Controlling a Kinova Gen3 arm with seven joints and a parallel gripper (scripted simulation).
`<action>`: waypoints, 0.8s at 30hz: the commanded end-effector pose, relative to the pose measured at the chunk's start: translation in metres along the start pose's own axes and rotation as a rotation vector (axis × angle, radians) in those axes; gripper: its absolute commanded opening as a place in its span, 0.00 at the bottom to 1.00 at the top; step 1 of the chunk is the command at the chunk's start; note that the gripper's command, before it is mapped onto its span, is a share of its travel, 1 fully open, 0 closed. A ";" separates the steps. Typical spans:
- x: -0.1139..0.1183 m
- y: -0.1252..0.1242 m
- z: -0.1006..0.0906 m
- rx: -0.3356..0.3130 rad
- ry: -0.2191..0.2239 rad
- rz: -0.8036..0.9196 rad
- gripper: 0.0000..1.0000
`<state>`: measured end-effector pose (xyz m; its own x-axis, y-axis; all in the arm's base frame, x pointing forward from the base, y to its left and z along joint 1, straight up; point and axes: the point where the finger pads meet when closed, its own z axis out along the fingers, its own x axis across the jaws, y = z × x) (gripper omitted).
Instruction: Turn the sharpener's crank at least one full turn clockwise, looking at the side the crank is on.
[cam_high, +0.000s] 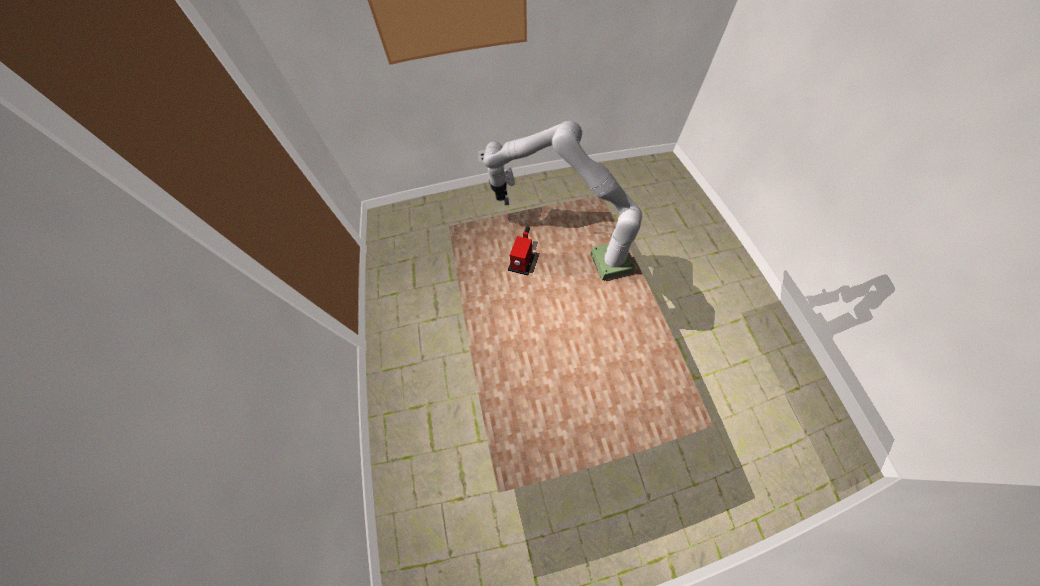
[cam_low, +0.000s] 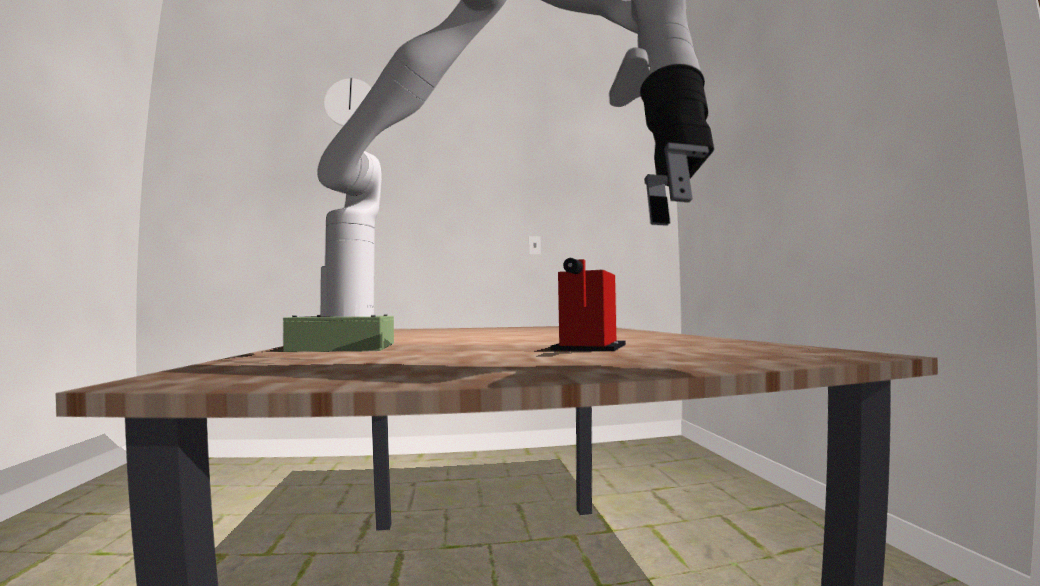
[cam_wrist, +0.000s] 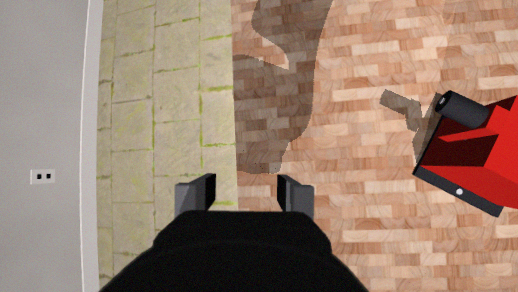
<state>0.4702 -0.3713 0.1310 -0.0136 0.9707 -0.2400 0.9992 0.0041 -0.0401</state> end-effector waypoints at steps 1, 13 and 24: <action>-0.001 0.000 -0.001 -0.002 -0.001 0.001 1.00; -0.001 0.000 -0.001 -0.002 -0.001 0.001 1.00; 0.004 -0.001 -0.003 -0.011 0.012 -0.032 1.00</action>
<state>0.4696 -0.3695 0.1308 -0.0280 0.9715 -0.2355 0.9989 0.0183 -0.0433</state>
